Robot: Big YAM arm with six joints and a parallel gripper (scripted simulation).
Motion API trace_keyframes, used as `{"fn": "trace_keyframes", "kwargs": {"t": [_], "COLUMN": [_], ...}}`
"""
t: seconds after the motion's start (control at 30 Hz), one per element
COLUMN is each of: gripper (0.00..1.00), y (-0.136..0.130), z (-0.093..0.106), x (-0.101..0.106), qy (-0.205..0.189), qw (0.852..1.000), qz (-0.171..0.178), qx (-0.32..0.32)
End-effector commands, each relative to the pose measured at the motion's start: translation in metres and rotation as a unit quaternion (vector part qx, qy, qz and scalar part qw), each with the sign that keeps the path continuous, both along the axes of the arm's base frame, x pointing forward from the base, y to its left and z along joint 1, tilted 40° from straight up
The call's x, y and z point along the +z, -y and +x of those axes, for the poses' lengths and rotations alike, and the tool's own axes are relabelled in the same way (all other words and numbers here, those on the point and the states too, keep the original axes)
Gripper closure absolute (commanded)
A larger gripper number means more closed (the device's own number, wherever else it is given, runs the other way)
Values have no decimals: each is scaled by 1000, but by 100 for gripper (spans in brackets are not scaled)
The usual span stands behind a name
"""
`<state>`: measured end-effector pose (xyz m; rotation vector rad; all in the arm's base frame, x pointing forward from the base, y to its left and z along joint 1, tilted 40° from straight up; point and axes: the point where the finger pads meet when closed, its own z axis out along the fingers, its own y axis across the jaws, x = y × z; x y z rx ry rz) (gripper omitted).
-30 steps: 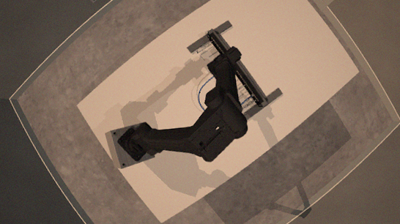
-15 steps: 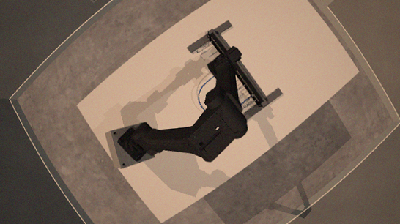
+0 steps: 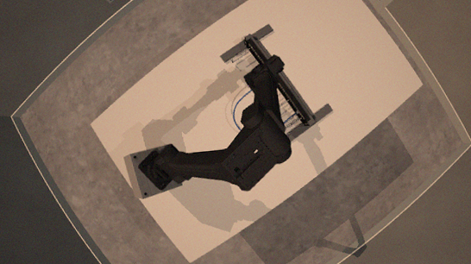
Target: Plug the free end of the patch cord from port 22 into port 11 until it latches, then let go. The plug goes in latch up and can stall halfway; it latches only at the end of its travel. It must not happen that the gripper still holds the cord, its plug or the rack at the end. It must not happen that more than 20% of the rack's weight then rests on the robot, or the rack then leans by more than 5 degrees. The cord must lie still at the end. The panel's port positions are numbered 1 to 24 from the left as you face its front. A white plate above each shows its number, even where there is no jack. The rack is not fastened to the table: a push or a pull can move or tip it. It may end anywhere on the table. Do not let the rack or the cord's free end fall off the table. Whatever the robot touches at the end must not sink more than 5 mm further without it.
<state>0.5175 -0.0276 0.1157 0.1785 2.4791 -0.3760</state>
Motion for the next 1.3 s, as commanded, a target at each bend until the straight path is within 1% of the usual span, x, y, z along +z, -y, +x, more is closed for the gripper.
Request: {"fn": "trace_keyframes", "kwargs": {"t": [0.0,0.57,0.8,1.27], "gripper": [100,100,100,100], "y": [6,2,3,11], "z": [-1,7,11,33], "x": [15,22,19,11], "qy": [10,21,19,14], "qw": [1000,1000,1000,1000], "qz": [0,0,0,-1], "qx": [-3,0,0,-1]}}
